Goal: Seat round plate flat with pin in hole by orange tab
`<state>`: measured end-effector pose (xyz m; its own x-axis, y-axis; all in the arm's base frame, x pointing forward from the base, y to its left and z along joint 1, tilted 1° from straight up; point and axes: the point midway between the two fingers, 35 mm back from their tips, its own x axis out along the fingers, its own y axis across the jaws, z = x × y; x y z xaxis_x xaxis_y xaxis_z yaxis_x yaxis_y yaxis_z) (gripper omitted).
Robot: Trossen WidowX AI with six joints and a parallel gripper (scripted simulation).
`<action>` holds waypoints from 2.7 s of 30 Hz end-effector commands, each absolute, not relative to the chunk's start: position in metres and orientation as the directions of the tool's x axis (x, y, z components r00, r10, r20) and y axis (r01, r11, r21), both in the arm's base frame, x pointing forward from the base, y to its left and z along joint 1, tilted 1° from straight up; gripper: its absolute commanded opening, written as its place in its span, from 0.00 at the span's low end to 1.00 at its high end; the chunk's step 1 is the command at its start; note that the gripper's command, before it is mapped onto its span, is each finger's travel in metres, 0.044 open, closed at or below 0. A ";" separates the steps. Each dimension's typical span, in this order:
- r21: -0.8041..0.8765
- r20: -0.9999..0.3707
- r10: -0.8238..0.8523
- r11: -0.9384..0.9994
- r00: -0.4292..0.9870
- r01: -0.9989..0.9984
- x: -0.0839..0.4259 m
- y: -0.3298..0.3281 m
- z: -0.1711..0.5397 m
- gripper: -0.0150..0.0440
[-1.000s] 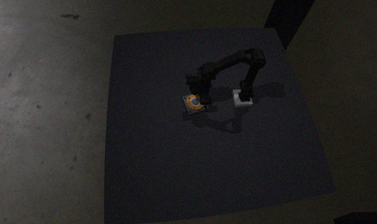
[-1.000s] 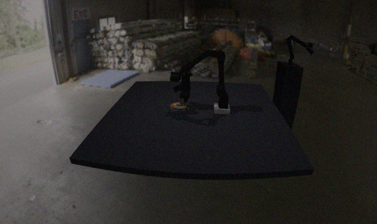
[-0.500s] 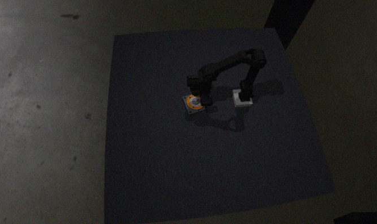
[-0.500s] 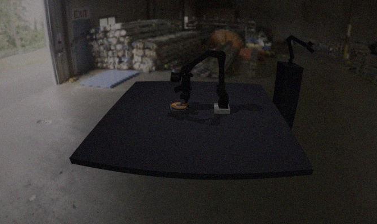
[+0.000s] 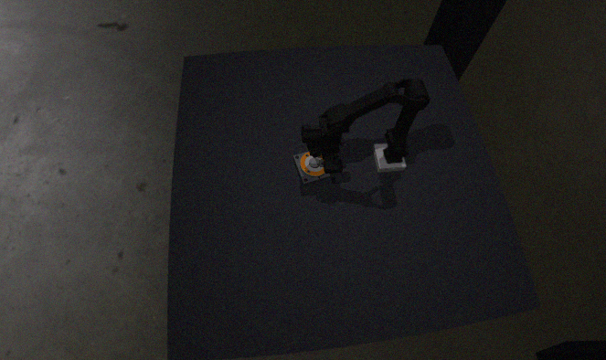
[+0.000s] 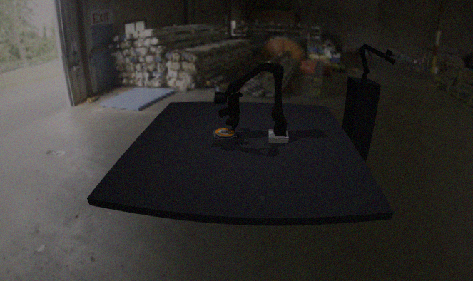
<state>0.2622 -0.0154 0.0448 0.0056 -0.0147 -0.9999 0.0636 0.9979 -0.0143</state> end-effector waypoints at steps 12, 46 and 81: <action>-0.002 -1.000 -0.002 0.998 0.001 0.060 0.262 0.001 0.044 0.25; 0.002 -1.000 0.002 0.998 0.003 0.060 0.286 0.036 0.050 0.25; 0.000 -1.000 -0.001 0.998 0.009 0.057 0.294 0.038 0.085 0.25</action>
<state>0.2945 0.0381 0.0858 0.0109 -0.0003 -0.9999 0.0568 0.9984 0.0004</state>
